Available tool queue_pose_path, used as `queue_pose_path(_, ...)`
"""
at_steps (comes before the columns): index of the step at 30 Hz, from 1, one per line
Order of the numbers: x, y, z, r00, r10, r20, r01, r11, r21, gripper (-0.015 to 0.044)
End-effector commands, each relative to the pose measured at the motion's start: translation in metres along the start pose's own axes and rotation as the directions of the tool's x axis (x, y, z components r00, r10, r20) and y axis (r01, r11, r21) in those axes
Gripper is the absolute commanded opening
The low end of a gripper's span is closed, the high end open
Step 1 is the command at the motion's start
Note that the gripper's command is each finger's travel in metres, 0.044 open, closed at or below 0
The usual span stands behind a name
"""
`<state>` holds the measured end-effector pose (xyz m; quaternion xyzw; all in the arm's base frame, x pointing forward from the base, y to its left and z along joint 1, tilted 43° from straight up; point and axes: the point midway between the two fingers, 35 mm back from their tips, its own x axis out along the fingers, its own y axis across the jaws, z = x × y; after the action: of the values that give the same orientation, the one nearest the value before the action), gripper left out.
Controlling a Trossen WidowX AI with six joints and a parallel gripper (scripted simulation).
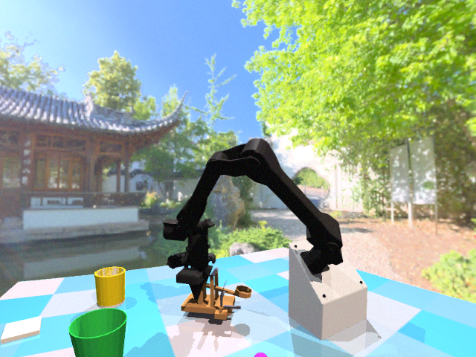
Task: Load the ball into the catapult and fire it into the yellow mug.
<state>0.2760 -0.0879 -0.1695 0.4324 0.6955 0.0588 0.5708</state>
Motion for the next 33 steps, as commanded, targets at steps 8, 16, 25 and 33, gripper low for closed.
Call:
queue_pose_path(8, 0.017, 0.001, -0.001, 1.000, 0.005, 0.001, -0.005, 1.000, 0.005, 0.0000)
queue_pose_path(16, 0.018, 0.001, -0.001, 1.000, 0.001, -0.001, -0.001, 1.000, 0.000, 0.0000)
queue_pose_path(25, 0.018, 0.001, -0.001, 1.000, 0.001, -0.001, -0.001, 1.000, 0.000, 0.0210)
queue_pose_path(33, 0.008, 0.000, 0.001, 1.000, 0.000, 0.000, 0.000, 1.000, 0.001, 0.0420)
